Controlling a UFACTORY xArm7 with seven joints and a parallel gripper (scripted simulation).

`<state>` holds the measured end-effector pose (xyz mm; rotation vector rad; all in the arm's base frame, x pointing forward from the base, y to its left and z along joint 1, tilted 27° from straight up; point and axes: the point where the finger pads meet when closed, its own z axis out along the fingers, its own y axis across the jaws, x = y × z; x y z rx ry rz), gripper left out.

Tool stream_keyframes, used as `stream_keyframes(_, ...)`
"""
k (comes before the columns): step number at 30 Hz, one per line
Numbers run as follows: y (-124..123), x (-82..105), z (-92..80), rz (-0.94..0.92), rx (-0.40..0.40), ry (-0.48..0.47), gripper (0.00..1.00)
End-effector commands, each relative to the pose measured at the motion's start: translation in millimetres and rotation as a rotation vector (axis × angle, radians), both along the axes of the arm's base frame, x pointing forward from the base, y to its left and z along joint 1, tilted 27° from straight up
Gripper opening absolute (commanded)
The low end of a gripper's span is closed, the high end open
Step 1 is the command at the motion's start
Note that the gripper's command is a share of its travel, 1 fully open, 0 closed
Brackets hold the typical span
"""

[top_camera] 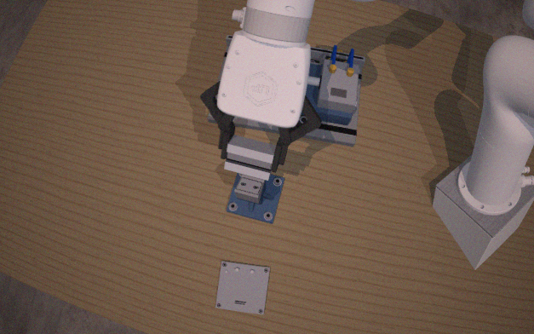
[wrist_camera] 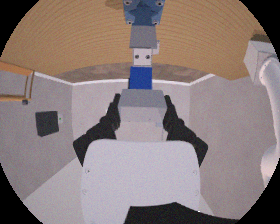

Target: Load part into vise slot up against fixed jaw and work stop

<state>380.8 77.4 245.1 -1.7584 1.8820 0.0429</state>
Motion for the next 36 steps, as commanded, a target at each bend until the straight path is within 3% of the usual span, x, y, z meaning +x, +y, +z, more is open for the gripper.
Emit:
stream_keyframes(1,0,0.7,0.8,0.001,0.000,-0.003,0.00)
stream_keyframes(36,-8,6.6,-18.1,0.001,0.000,-0.003,0.00)
